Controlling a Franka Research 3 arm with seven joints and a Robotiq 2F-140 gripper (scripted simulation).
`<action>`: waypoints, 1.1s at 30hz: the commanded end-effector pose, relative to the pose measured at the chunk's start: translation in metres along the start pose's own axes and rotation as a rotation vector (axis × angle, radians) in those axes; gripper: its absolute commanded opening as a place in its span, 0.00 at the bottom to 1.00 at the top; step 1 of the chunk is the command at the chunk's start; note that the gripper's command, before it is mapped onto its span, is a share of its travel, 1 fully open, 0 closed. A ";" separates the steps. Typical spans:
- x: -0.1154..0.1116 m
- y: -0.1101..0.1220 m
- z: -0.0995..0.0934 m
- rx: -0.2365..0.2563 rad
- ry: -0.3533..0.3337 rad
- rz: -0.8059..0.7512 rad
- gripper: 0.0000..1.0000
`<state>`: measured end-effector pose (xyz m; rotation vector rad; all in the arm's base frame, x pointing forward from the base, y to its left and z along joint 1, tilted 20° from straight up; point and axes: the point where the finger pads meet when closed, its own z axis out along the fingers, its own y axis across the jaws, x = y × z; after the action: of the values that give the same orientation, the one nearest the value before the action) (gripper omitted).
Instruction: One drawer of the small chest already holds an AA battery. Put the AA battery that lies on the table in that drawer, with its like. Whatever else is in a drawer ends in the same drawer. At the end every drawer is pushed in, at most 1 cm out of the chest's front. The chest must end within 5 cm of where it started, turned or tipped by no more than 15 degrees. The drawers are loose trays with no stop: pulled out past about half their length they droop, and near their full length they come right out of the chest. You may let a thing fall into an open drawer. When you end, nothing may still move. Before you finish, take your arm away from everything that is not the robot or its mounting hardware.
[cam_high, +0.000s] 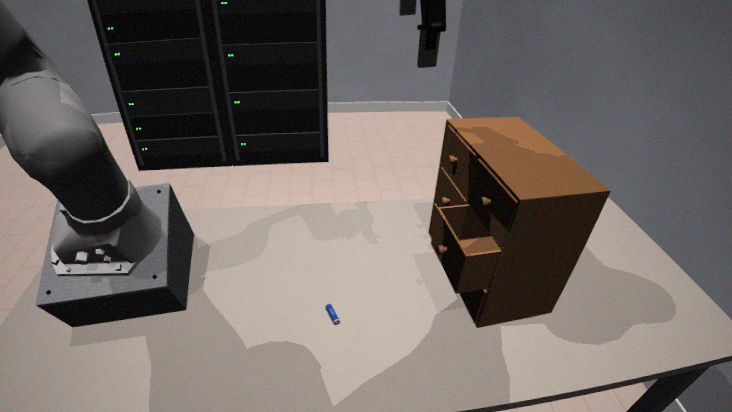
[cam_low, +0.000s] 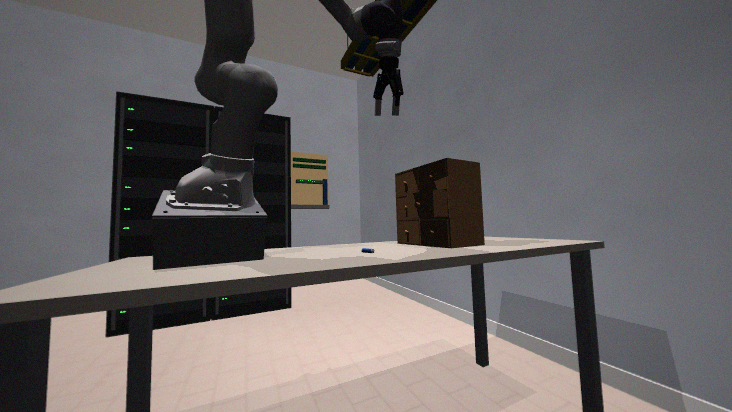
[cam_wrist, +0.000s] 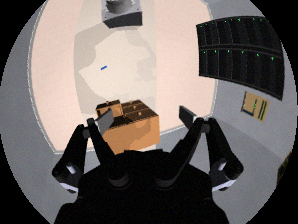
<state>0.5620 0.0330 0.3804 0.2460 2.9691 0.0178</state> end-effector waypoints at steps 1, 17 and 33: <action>0.006 -0.007 0.000 0.026 0.017 -0.004 1.00; 0.015 -0.026 -0.003 0.095 0.039 -0.025 1.00; 0.022 -0.042 -0.007 0.157 0.059 -0.041 1.00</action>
<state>0.5388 0.0016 0.3819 0.2047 3.0227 -0.1785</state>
